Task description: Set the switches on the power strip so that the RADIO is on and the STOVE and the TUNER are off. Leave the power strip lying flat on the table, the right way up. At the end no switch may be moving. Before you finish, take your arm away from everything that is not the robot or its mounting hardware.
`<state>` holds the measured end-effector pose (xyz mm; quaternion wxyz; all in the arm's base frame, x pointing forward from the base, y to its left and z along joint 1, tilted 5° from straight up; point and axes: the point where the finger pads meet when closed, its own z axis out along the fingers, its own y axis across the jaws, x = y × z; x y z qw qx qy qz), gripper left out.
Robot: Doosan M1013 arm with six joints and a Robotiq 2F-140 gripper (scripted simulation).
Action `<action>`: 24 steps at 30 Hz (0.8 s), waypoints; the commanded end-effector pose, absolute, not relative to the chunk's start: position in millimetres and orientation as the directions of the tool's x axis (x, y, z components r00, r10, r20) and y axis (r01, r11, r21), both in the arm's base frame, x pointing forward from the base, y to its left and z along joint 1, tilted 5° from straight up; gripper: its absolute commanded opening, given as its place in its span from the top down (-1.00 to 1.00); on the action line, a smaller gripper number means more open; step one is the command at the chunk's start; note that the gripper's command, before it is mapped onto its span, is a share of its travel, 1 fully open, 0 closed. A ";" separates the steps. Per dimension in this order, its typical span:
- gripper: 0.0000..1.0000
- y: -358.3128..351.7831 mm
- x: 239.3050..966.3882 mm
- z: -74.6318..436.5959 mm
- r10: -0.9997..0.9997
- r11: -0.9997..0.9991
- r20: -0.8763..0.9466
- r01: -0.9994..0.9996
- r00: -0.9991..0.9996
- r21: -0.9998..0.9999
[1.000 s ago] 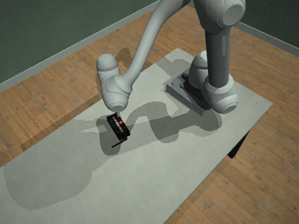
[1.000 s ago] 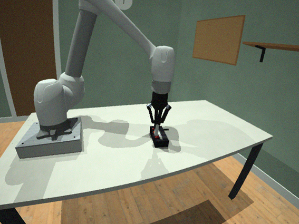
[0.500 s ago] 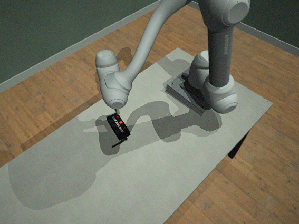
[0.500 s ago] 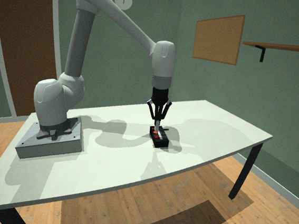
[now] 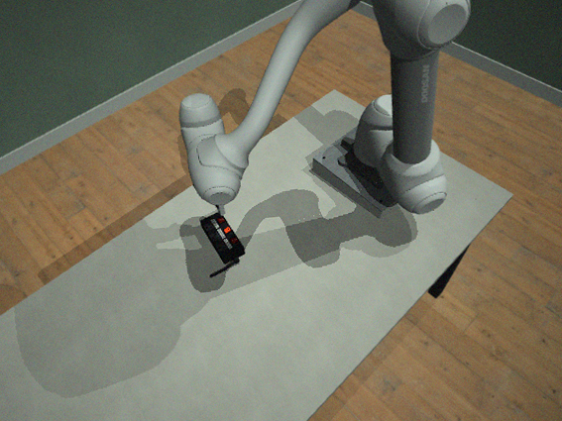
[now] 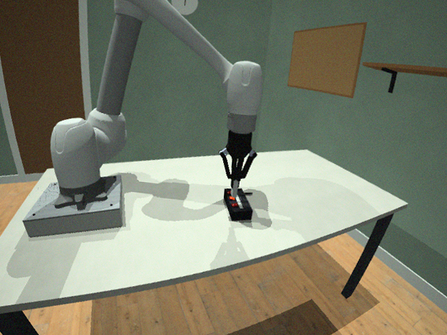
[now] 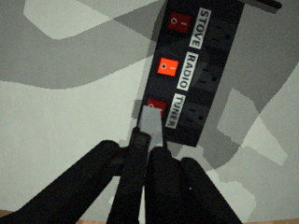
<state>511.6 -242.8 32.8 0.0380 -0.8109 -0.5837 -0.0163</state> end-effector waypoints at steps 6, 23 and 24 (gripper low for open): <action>-1.00 -243.1 511.7 37.3 0.945 -0.316 0.071 0.948 0.318 -0.042; -1.00 -248.4 512.9 102.2 0.945 -0.316 0.071 0.948 0.318 -0.042; -1.00 -248.7 512.9 105.9 0.945 -0.316 0.071 0.948 0.318 -0.042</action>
